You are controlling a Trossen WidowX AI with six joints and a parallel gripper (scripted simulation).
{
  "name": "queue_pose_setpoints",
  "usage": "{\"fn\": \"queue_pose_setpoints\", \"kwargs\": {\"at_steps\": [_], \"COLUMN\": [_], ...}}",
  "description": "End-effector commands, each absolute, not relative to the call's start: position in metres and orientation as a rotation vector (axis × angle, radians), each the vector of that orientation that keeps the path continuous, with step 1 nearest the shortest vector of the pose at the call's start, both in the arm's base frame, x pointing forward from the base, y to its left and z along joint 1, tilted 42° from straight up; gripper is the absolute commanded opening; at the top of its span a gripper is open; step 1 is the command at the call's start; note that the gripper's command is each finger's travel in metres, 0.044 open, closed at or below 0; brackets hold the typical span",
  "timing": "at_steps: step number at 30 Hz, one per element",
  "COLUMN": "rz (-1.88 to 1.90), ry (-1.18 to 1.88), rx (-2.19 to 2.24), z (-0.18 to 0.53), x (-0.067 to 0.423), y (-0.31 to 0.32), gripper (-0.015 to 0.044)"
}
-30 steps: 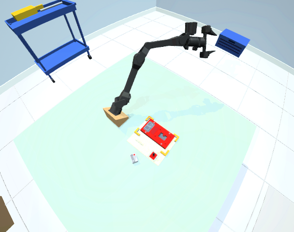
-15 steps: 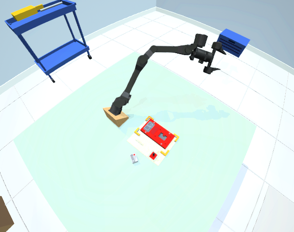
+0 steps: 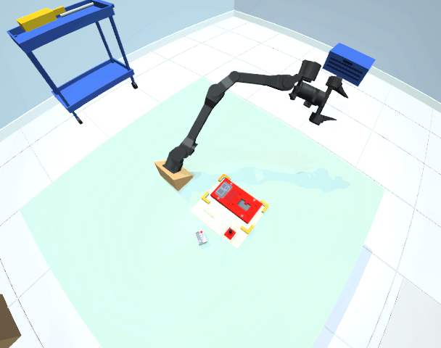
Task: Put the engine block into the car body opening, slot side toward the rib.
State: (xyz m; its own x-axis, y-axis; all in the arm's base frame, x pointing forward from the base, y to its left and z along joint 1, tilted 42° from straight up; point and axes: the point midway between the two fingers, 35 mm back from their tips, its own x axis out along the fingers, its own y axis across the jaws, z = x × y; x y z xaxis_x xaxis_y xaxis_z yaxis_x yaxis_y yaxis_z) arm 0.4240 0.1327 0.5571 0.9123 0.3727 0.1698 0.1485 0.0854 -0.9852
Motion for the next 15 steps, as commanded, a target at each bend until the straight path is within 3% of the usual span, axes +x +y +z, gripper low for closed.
{"fn": "queue_pose_setpoints", "kwargs": {"at_steps": [1,15], "rz": [0.207,0.319], "ry": [-0.363,-0.022], "rx": [-1.470,-1.310], "z": [0.538,0.441], "x": [0.439,0.496], "y": [0.123,0.062], "gripper": [0.0440,0.0440]}}
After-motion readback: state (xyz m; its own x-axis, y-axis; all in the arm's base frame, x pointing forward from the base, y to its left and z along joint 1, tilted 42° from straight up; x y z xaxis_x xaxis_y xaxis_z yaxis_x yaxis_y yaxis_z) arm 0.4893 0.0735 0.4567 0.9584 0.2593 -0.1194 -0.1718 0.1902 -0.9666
